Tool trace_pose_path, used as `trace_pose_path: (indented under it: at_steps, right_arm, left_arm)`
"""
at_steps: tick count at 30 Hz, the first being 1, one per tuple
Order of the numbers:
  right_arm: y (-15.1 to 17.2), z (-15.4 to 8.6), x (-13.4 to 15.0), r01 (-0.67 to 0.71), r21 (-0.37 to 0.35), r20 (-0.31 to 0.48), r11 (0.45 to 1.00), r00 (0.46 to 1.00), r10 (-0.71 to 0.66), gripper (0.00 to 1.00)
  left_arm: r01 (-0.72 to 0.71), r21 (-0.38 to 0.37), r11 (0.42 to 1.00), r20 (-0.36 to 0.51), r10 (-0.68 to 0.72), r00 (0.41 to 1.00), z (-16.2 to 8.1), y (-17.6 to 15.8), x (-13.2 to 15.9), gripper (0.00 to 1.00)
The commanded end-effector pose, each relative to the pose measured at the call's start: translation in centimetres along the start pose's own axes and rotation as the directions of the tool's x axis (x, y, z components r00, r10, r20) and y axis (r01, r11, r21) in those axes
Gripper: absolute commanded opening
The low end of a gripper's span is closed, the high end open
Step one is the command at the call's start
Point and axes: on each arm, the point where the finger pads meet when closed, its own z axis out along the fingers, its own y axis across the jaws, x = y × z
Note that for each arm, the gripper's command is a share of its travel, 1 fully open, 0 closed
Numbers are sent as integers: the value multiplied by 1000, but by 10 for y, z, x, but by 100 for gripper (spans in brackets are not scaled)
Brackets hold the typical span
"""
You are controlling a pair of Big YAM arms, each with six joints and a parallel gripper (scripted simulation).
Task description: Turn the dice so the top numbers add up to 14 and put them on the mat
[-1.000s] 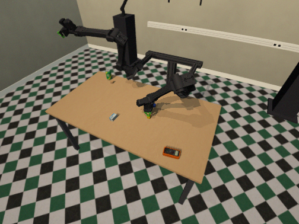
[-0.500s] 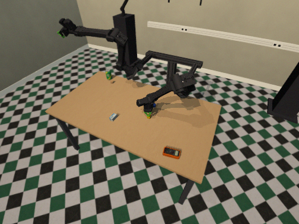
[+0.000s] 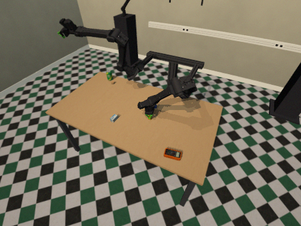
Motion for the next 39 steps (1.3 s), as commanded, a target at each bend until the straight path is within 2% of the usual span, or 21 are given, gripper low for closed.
trace_pose_path:
  at_steps: [1, 13, 39]
  right_arm:
    - [-3, -9, -22, -8, 6, 53, 1000, 999, 8, 100]
    - [-3, -9, -22, -8, 6, 53, 1000, 999, 8, 100]
    - [-3, -9, -22, -8, 6, 53, 1000, 999, 8, 100]
  left_arm:
    - [-4, -3, 1000, 2, 4, 1000, 13, 4, -2, 45]
    - [-8, 0, 1000, -1, 8, 1000, 25, 1, 0, 45]
    - [-8, -10, 1000, 8, 8, 1000, 21, 4, -3, 45]
